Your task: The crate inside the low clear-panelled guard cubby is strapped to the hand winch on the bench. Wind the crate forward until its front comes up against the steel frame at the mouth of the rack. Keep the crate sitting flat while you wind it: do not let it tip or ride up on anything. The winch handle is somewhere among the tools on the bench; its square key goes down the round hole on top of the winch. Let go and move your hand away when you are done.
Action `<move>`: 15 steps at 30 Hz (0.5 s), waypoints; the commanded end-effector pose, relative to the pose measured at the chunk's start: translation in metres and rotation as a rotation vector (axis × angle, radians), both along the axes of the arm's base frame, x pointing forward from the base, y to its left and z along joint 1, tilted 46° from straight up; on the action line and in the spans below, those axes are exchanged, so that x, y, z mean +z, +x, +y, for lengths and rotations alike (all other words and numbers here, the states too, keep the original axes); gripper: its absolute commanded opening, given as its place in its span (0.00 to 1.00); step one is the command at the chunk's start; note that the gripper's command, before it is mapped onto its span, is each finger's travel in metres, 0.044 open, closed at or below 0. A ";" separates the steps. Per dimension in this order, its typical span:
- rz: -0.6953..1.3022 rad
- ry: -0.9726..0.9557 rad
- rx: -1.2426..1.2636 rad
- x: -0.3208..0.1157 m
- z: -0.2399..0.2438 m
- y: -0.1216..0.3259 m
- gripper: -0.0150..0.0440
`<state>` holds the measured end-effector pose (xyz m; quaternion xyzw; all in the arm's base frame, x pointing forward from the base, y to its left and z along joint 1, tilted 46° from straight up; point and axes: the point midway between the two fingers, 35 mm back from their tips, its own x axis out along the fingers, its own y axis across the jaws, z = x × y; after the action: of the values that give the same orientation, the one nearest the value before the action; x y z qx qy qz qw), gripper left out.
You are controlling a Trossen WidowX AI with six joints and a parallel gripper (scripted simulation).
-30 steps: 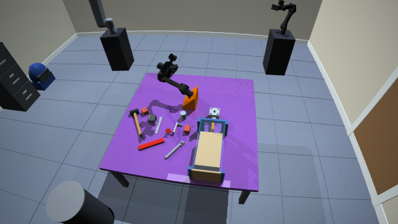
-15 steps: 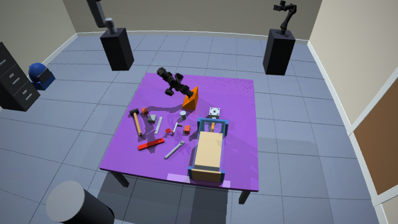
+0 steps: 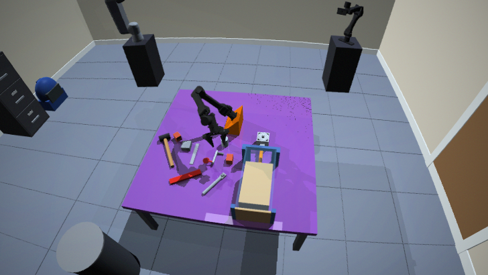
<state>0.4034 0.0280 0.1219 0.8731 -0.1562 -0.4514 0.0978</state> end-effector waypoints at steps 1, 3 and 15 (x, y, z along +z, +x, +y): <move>0.230 -0.154 -0.153 -0.032 -0.058 -0.016 1.00; 0.348 -0.226 -0.213 -0.044 -0.084 -0.028 1.00; 0.591 -0.360 -0.306 -0.061 -0.132 -0.054 1.00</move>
<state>0.3504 -0.1001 0.0604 0.6484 -0.3203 -0.6553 0.2181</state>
